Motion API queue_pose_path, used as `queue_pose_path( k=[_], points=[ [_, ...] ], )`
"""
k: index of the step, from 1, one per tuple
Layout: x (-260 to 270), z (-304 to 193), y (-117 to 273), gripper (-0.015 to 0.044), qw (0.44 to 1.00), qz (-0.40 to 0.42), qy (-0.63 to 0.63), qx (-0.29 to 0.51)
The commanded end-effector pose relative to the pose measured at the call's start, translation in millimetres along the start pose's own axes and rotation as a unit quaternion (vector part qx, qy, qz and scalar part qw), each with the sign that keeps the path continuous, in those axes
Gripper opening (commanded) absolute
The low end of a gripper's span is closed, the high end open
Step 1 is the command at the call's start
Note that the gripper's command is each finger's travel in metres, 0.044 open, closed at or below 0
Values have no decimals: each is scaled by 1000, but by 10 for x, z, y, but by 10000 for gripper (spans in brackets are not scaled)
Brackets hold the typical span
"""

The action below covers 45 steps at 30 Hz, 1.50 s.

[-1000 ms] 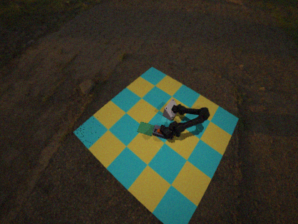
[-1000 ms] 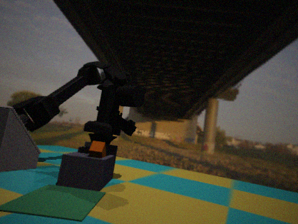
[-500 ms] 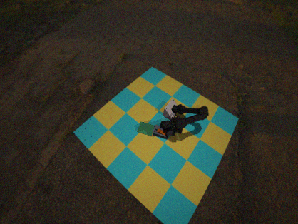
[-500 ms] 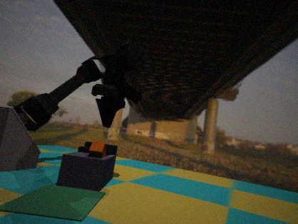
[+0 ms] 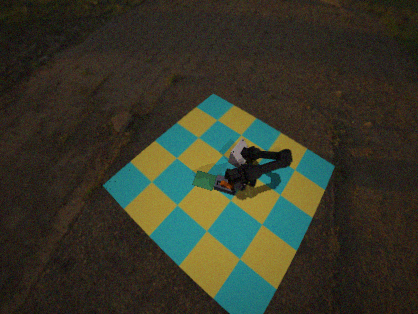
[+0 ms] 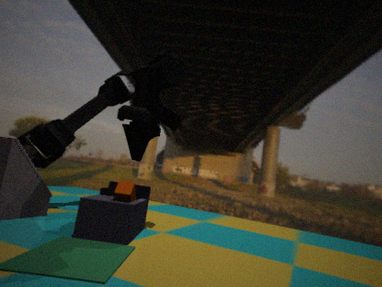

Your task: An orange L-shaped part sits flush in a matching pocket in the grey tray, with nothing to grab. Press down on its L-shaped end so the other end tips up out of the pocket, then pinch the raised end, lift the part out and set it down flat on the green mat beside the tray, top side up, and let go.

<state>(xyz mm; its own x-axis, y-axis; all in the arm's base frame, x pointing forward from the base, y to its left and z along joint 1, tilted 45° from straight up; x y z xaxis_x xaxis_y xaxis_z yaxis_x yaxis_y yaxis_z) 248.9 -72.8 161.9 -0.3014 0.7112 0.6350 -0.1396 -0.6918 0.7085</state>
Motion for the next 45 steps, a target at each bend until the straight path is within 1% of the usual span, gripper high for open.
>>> queue_pose_path(
  k=[1,12,14,16,18,20,23,25,28,30,31,45],
  points=[
    [-1,-3,-2,180,1000,0,-2,-1],
    [-1,-3,-2,180,1000,0,-2,-1],
    [-25,2,1,233,1000,0,-28,0],
    [-79,12,6,280,996,0,-85,0],
    [-162,26,14,280,985,-1,-172,0],
    [-264,40,21,280,961,-1,-275,1],
    [-421,54,30,280,905,-2,-425,1],
    [-527,58,33,280,854,-2,-519,2],
    [-688,58,36,280,761,-3,-649,2],
    [-759,55,35,280,713,-3,-701,2],
    [-768,54,35,280,707,-3,-707,2],
    [-768,54,35,280,707,-3,-707,2]
  ],
)
Point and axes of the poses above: the point midway between the two fingers, 35 mm back from their tips, its own y axis back along the fingers, its own x axis across the jaws, z = x × y, the point moved 4 cm from there along y, back along the fingers, and after that the axes turned 4 degrees about y, right-handed, at the moved point
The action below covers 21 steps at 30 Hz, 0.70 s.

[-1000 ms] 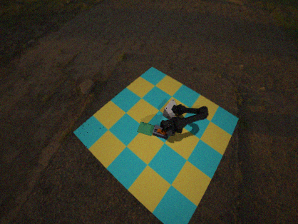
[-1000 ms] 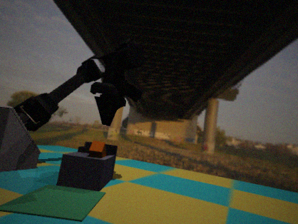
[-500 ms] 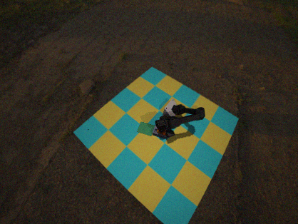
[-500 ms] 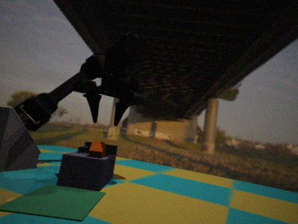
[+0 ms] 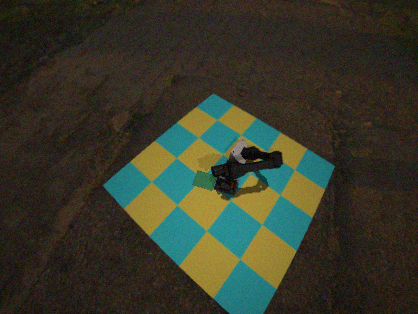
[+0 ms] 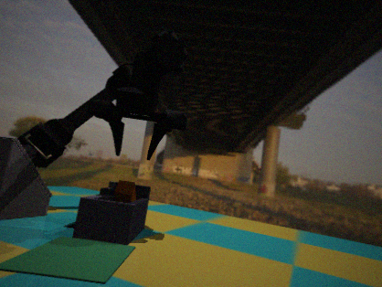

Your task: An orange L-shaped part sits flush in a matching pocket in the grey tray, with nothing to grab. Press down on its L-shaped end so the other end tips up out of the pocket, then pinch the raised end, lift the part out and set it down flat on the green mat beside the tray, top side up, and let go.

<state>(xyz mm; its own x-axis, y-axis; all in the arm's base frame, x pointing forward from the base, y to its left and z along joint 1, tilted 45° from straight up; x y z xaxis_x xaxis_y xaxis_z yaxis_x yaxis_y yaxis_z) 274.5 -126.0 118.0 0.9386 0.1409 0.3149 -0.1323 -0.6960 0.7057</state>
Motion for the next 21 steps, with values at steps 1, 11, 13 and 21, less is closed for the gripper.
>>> queue_pose_path(
  k=[1,11,13,21],
  points=[
    [14,34,4,280,1000,-1,-9,-4],
    [15,34,-296,280,1000,0,-9,-4],
    [16,35,-310,280,1000,0,-9,-4],
    [21,41,-429,280,1000,0,-9,-4]
  ],
)
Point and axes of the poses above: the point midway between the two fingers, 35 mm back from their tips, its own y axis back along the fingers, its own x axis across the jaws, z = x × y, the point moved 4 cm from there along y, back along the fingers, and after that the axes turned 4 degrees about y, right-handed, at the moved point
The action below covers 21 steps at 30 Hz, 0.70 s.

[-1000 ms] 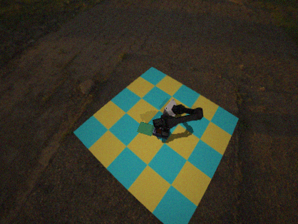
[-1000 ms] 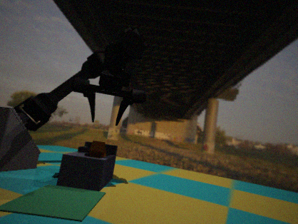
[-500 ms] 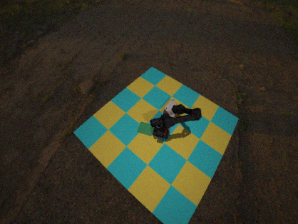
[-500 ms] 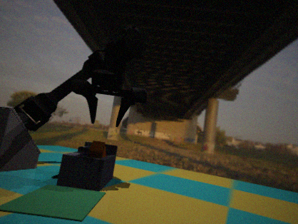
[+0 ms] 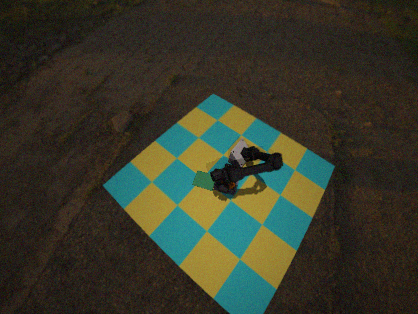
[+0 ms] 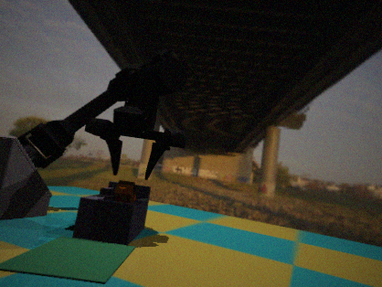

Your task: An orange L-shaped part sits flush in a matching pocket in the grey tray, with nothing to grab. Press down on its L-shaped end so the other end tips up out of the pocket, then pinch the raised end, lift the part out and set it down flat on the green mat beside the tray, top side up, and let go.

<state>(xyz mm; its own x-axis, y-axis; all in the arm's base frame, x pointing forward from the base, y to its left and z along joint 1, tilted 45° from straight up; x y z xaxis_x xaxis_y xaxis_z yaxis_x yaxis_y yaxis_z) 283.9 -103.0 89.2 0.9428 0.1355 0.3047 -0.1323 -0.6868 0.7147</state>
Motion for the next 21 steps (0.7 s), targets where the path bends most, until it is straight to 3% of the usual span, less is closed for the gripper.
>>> queue_pose_path(
  k=[1,21],
  points=[
    [-9,-10,-69,280,1000,2,-3,2],
    [-13,-21,-389,280,1000,2,-3,3]
  ],
)
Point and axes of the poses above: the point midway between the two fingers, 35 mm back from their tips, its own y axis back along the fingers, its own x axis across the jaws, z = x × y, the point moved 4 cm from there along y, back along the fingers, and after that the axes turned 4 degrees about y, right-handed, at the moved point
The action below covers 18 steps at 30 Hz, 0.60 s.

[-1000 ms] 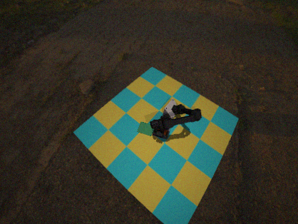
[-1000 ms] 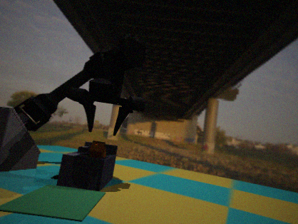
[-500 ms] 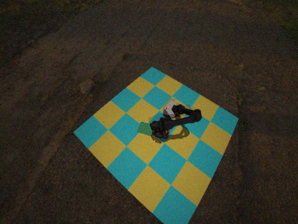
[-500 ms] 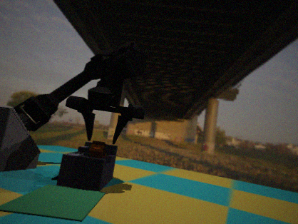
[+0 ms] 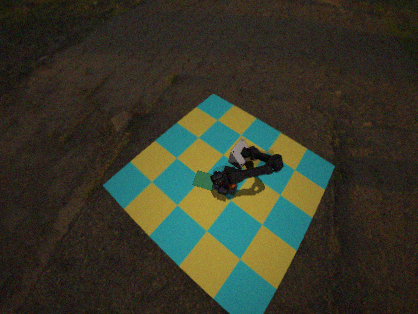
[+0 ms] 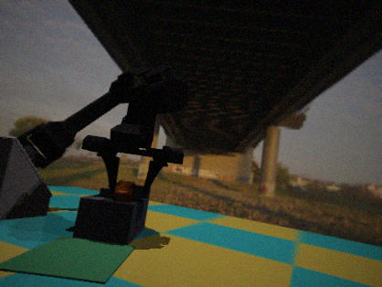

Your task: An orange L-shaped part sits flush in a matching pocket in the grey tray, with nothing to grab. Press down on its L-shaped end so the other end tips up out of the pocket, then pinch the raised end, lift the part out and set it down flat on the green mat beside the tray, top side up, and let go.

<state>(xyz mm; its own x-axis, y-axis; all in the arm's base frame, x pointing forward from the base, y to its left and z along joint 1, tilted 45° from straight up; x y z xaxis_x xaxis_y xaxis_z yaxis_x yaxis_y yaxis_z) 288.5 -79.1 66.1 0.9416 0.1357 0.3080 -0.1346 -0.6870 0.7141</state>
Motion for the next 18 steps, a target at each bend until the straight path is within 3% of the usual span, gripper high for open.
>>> queue_pose_path(
  k=[1,2,6,17,18],
  points=[
    [-18,-10,-62,280,1000,1,-4,3],
    [-19,-11,-65,280,1000,1,-4,3],
    [-2,-4,-26,175,1000,0,0,0],
    [-2,-4,-26,102,1000,0,0,0],
    [-2,-4,-26,75,1000,0,0,0]
  ],
)
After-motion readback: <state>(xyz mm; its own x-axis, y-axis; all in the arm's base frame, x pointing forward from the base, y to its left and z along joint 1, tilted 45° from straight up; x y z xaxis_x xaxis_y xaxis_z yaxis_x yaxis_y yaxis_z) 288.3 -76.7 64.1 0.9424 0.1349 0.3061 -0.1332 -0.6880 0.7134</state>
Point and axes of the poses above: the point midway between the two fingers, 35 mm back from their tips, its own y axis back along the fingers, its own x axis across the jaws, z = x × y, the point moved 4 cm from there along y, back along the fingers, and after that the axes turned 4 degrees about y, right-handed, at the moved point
